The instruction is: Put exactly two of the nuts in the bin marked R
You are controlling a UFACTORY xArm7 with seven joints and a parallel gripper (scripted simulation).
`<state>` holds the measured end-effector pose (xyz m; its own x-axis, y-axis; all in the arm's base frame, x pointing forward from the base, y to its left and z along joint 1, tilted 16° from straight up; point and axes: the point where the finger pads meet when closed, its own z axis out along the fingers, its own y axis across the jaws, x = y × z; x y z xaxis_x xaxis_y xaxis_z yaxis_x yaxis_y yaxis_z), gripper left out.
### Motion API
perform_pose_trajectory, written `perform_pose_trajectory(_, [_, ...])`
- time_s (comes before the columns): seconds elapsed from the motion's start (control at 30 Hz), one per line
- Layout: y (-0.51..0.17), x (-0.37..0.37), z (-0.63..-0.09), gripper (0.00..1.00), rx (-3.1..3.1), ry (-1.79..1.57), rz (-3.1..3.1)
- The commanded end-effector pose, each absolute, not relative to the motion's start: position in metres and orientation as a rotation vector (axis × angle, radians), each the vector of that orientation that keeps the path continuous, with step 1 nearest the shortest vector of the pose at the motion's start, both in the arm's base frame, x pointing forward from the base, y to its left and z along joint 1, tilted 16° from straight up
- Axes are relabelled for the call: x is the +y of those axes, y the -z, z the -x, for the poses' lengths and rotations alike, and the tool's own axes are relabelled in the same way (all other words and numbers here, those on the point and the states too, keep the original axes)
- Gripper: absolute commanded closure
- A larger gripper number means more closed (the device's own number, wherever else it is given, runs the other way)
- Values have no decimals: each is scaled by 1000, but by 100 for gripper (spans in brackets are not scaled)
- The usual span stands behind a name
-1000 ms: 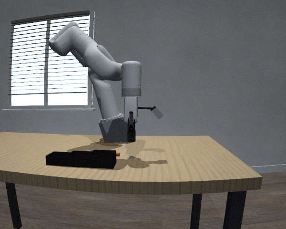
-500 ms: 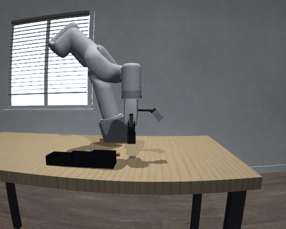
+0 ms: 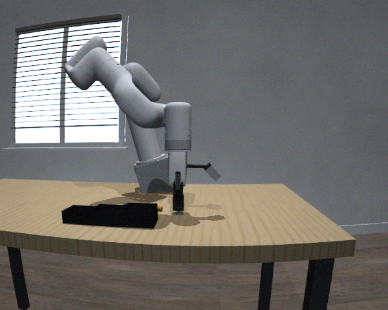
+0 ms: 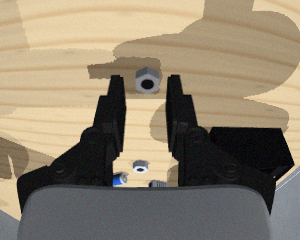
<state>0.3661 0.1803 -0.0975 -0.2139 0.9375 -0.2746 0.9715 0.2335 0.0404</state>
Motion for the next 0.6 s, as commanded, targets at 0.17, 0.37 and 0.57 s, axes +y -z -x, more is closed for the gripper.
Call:
perform_pose_trajectory(0.17, [103,181,-369,70,2266,195,-1794])
perform_pose_trajectory(0.37, [109,179,-369,70,2266,195,-1794])
perform_pose_trajectory(0.57, [109,179,-369,70,2266,195,-1794])
